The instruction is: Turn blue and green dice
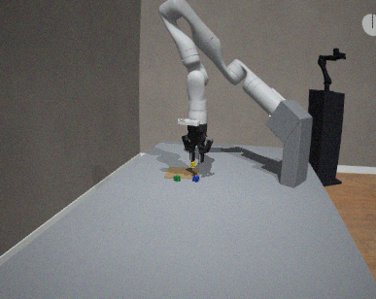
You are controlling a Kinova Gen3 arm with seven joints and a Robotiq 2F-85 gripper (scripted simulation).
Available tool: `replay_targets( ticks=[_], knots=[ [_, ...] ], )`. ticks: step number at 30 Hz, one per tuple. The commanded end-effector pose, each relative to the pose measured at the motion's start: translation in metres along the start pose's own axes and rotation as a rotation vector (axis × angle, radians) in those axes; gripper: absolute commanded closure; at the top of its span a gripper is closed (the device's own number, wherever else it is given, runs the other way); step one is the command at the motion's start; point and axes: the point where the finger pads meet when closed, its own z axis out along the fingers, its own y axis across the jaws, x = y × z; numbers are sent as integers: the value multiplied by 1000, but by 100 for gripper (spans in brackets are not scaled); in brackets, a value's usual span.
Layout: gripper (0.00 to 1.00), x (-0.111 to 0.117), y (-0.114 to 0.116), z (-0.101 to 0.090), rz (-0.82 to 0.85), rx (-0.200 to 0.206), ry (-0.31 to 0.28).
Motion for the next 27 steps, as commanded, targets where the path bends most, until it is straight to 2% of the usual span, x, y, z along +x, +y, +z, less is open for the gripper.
replay_targets(
  ticks=[1, 27],
  knots=[
    [65, 0, 0, 0, 0, 0, 1],
    [65, 1, 0, 4, 0, 1, 0]
  ],
)
